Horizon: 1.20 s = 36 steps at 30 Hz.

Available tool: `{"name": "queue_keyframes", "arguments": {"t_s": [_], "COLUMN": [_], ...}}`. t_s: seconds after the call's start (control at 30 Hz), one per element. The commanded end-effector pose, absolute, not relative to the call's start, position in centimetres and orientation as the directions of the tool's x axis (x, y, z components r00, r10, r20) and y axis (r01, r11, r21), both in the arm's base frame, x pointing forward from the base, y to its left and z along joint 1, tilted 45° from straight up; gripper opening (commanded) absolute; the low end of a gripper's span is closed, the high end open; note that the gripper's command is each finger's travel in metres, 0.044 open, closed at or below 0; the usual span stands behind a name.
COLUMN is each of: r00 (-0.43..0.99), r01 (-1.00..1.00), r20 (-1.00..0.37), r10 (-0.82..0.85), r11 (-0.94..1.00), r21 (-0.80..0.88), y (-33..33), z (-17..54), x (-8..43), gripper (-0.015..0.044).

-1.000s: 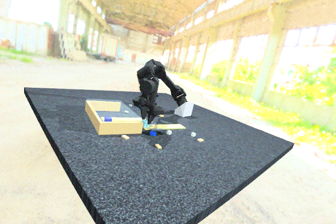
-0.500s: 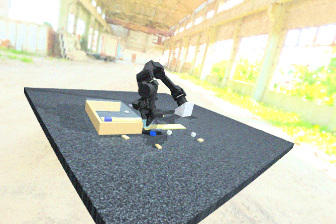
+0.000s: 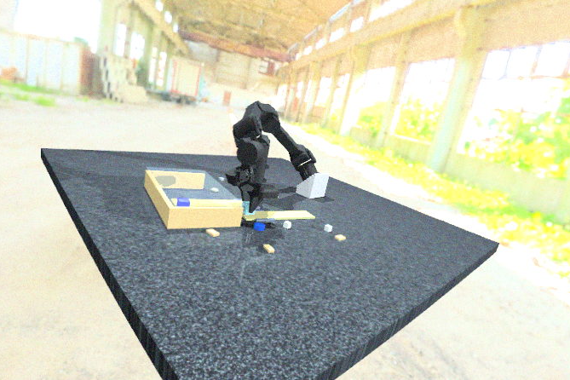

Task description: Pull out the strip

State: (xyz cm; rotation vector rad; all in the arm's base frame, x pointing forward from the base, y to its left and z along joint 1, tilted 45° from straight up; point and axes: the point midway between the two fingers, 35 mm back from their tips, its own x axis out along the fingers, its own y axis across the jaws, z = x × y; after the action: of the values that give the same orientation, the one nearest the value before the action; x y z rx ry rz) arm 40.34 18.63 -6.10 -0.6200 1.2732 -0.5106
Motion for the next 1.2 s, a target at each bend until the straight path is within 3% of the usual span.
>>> {"name": "queue_keyframes", "arguments": {"t_s": [0.0, 1.17], "r00": [0.231, 0.231], "r01": [0.010, -0.010], "r20": [-0.717, -0.715], "r10": [-0.658, -0.660], "r11": [0.738, 0.733], "r21": [-0.674, -0.680], "y": [19.2, 17.1], "z": [-5.2, -2.2], "x": [39.0, 29.8], "gripper": [0.0000, 0.0000]}}
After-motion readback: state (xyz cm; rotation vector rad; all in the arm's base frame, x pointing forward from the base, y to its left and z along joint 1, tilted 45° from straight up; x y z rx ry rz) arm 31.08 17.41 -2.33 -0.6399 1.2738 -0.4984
